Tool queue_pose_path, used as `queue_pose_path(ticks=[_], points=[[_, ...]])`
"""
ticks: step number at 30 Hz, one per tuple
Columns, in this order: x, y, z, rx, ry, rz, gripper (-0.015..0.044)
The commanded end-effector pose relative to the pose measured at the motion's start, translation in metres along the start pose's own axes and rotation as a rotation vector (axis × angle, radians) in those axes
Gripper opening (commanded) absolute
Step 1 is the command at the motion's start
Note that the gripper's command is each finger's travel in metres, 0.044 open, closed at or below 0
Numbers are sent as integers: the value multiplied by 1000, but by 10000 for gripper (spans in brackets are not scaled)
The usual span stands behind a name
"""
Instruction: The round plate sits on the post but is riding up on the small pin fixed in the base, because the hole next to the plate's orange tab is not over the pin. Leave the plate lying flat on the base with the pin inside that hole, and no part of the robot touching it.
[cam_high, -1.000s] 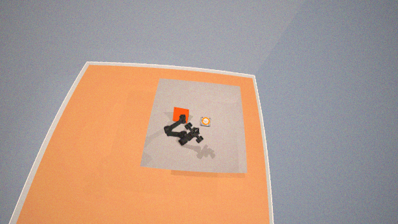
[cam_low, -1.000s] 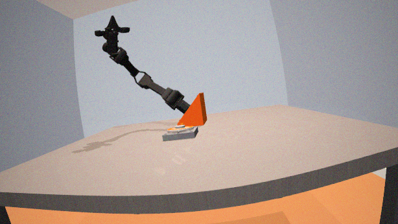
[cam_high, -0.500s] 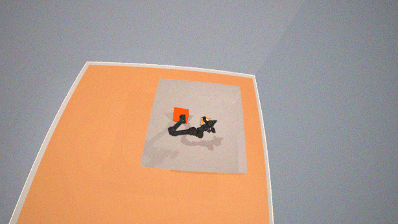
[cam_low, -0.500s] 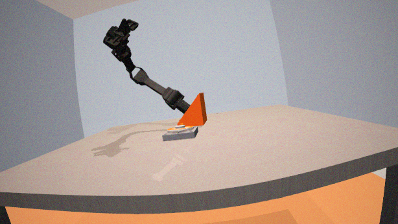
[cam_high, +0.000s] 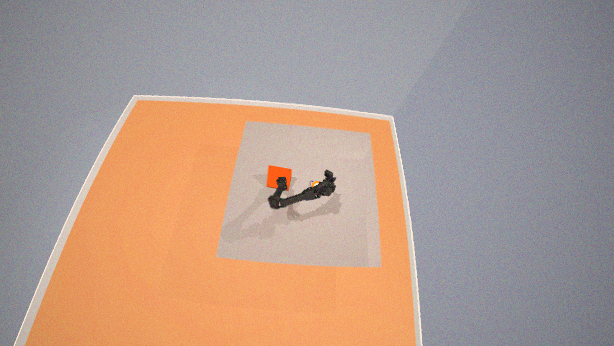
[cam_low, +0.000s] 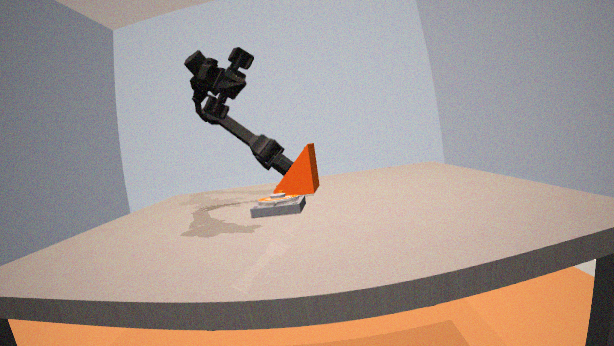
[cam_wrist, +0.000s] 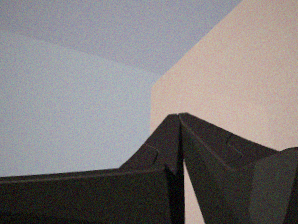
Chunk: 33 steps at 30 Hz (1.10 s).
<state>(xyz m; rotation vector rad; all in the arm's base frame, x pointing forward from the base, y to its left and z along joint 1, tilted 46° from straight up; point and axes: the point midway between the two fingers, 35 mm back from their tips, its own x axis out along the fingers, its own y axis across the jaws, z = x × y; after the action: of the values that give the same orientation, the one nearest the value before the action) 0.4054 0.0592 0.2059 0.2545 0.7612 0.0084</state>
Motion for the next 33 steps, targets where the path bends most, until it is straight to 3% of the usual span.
queue_pose_path(ticks=[1,9,14,33], points=[[28,-34,-56,18,199,-205,0],[31,-98,-151,-78,550,-641,0],[1,-140,-202,-307,796,-999,0],[4,-166,-208,-319,803,-1011,0]])
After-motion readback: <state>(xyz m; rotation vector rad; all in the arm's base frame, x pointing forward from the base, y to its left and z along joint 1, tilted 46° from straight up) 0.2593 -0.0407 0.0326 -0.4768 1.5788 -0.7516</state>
